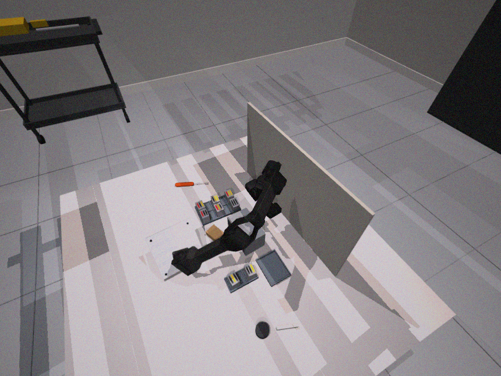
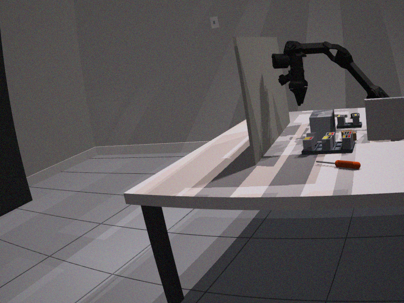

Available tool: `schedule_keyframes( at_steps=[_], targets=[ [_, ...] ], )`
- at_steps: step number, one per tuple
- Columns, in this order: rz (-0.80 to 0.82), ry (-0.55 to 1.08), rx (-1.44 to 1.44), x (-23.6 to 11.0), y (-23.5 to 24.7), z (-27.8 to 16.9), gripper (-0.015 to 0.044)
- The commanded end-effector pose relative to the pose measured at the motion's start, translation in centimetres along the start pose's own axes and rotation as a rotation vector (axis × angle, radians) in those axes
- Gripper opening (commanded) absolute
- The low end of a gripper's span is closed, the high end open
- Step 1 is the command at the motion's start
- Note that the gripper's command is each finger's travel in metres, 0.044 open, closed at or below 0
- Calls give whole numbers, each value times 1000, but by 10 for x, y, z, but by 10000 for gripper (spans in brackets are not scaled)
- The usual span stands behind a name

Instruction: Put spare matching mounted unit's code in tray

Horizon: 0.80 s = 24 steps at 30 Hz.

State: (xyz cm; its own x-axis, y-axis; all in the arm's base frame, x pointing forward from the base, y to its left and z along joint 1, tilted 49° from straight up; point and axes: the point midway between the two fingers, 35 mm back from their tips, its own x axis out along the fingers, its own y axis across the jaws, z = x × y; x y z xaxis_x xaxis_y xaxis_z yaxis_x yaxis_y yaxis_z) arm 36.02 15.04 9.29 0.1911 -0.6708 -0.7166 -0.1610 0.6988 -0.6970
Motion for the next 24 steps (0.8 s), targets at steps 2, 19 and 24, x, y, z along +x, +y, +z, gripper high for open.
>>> schedule_keyframes(
  at_steps=[2,19,24],
  targets=[
    [-64,33,17,6,-11,-5,440],
    [-58,34,-59,5,1,-9,440],
    [-26,44,-602,3,80,-43,440]
  ],
)
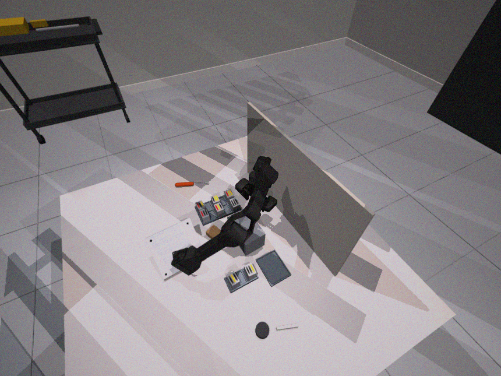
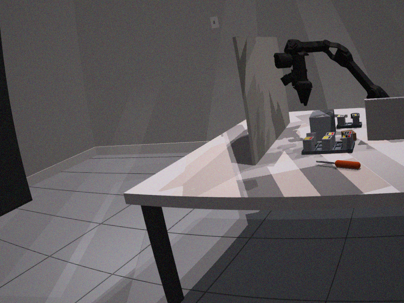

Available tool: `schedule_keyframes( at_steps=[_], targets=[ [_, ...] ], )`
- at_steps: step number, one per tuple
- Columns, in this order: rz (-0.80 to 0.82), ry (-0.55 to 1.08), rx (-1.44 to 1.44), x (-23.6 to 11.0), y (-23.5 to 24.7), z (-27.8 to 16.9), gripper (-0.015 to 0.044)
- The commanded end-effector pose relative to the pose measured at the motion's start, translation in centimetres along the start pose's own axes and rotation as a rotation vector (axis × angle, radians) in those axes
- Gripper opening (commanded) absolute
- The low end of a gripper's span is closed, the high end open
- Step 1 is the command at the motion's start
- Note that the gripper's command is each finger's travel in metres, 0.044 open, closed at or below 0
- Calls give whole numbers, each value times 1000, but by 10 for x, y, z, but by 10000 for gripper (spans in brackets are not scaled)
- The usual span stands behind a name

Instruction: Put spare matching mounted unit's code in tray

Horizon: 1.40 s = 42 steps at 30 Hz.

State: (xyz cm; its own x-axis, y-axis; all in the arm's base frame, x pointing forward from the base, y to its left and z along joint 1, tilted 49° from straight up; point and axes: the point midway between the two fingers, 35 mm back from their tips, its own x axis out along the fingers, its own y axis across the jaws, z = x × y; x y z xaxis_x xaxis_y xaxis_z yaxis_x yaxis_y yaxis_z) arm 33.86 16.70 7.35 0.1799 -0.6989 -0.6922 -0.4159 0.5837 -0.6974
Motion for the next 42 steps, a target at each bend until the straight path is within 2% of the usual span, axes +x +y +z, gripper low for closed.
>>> schedule_keyframes(
  at_steps=[1,10,21,26,27,42],
  targets=[
    [7,17,-408,2,69,-14,440],
    [11,35,-1186,10,173,-63,440],
    [11,36,-1206,10,175,-65,440],
    [10,36,-1206,35,175,-65,309],
    [10,36,-1206,43,174,-66,300],
    [9,36,-1205,56,174,-66,300]
  ],
)
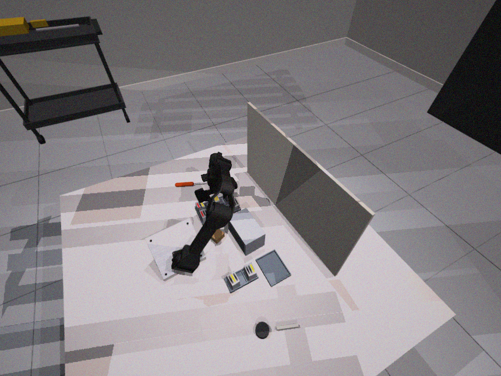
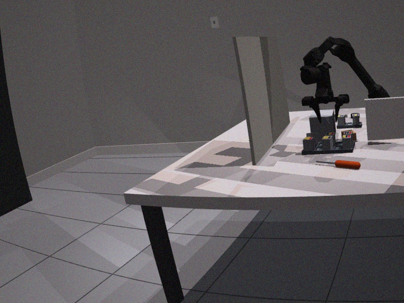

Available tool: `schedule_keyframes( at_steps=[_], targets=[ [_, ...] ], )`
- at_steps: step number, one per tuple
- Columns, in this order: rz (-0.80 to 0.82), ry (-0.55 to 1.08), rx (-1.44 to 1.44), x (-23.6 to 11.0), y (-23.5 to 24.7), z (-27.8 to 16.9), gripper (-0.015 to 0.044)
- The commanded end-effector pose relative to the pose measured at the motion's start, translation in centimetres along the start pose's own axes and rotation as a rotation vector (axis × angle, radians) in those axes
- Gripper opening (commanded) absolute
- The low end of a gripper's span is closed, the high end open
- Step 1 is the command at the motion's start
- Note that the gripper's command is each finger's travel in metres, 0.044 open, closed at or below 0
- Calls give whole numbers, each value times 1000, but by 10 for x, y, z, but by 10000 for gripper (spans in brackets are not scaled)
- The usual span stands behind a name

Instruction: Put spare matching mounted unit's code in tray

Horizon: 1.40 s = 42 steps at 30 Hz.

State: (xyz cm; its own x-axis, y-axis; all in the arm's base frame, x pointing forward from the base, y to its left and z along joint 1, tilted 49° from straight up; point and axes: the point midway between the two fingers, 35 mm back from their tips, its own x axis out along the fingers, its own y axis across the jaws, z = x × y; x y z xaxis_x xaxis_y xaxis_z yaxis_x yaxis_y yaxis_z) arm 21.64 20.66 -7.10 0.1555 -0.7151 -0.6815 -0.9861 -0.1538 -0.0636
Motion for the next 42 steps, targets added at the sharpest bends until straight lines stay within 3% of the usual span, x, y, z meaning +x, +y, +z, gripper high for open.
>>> schedule_keyframes(
  at_steps=[1,42],
  targets=[
    [0,6,-8,7,0,-1,300],
    [-1,9,-7,75,0,-4,300]
  ],
)
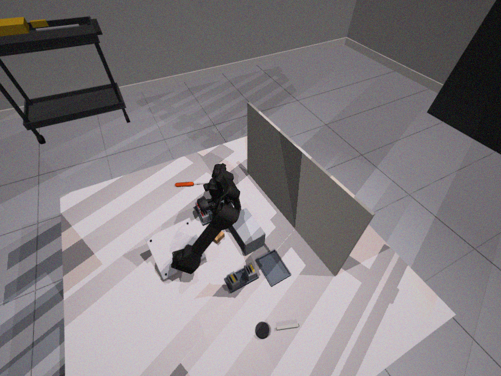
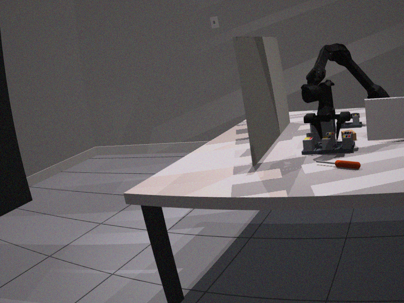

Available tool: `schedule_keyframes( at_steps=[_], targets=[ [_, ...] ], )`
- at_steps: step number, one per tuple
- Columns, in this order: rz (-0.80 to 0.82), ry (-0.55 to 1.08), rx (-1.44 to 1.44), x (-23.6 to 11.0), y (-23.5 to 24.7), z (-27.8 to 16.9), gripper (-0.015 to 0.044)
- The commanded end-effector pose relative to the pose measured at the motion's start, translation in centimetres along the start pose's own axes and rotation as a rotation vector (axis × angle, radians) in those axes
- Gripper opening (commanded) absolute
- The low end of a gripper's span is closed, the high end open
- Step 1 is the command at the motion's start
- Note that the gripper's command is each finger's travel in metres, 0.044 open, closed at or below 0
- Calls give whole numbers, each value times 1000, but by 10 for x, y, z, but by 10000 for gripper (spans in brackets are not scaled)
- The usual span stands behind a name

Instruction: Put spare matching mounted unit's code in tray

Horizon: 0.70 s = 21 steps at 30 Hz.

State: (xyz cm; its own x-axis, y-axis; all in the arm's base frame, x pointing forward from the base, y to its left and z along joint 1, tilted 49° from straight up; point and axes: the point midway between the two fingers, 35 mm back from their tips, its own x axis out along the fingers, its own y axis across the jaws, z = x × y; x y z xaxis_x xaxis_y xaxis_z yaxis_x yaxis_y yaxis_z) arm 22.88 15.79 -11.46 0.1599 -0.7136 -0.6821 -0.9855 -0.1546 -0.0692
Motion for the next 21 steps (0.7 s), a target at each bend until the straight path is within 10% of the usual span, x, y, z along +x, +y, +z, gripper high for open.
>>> schedule_keyframes(
  at_steps=[1,16,21],
  targets=[
    [4,10,-10,10,2,-2,300],
    [4,11,-10,14,3,-2,300],
    [5,7,-3,13,3,-2,169]
  ],
)
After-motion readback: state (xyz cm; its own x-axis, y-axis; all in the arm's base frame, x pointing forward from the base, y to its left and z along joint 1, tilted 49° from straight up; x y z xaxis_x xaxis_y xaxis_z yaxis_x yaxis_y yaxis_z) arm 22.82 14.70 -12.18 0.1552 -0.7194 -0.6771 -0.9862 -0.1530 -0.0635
